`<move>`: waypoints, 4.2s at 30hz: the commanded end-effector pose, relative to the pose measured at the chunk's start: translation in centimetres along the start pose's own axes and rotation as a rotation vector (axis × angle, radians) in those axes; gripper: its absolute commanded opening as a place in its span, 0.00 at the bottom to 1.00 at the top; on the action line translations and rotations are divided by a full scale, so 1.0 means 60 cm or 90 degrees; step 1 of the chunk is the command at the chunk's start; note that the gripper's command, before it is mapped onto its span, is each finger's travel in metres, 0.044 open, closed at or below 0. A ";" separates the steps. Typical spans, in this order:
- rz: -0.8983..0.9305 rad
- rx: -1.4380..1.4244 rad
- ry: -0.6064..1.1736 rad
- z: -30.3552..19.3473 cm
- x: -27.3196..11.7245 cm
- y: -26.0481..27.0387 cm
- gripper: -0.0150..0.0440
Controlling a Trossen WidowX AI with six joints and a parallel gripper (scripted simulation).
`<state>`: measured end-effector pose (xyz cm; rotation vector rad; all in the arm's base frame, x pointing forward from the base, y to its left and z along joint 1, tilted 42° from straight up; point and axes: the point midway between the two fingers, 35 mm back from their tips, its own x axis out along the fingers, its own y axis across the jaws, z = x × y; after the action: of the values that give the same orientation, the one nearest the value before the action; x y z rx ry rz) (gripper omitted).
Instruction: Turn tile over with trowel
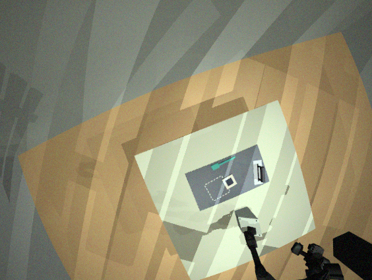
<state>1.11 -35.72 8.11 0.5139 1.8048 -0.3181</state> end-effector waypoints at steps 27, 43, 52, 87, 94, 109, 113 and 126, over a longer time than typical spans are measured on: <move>0.000 0.000 0.000 0.000 0.000 0.000 0.25; 0.000 0.000 0.000 0.000 0.000 0.000 0.42; 0.000 0.000 0.000 0.000 0.000 0.000 0.42; 0.001 -0.007 -0.001 0.008 0.001 0.003 0.56; 0.025 -0.088 -0.019 0.104 0.023 0.057 0.71; 0.206 -0.243 -0.063 0.381 0.156 0.349 0.71; 0.270 -0.276 -0.048 0.421 0.210 0.459 0.71; 0.357 -0.312 -0.006 0.437 0.293 0.613 0.71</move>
<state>36.99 -12.53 -14.76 0.6195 1.5924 0.5051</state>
